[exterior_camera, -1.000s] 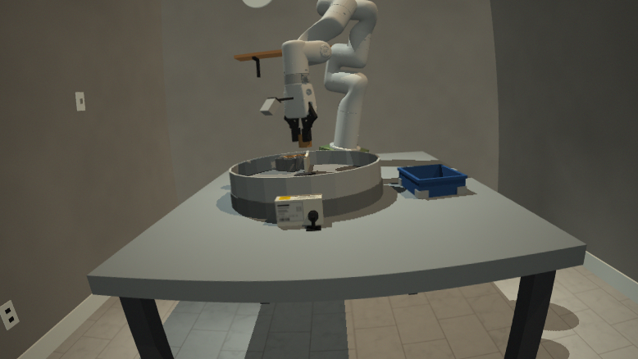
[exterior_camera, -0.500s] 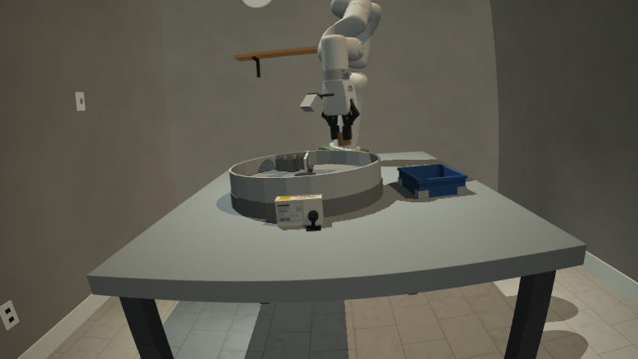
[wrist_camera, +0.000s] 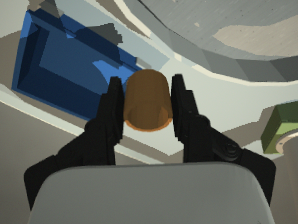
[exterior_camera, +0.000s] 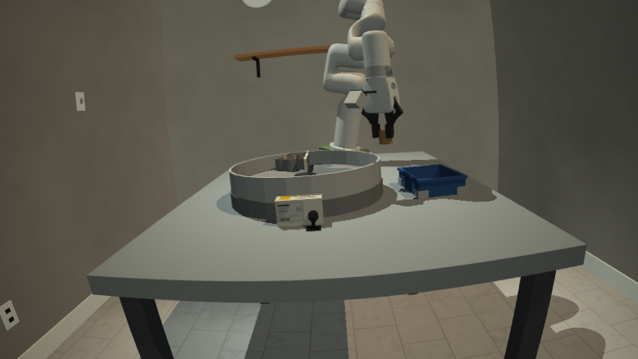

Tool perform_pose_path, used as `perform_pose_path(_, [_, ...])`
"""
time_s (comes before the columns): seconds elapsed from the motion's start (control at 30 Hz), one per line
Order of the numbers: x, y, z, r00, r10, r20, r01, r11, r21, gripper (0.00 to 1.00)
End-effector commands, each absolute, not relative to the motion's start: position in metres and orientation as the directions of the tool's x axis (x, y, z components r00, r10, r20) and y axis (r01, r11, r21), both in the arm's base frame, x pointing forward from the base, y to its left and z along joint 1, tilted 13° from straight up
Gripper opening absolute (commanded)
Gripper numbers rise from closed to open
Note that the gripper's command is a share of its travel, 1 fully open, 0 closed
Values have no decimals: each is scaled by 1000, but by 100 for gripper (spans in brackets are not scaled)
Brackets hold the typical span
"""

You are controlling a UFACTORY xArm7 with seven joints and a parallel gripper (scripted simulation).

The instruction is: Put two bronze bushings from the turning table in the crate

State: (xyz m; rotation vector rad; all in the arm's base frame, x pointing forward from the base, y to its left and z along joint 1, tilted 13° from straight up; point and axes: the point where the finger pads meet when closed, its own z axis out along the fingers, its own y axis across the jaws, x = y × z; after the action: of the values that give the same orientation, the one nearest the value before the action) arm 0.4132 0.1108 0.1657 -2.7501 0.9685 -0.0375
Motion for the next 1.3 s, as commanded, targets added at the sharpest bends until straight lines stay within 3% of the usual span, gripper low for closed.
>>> perform_pose_path(0.0, [423, 151, 175, 779, -625, -46, -619, -756, -214, 0])
perform_pose_path(0.53, [436, 226, 192, 779, -625, -46, -619, -756, -214, 0])
perform_pose_path(1.27, [437, 233, 193, 779, -625, -46, -619, -756, -214, 0])
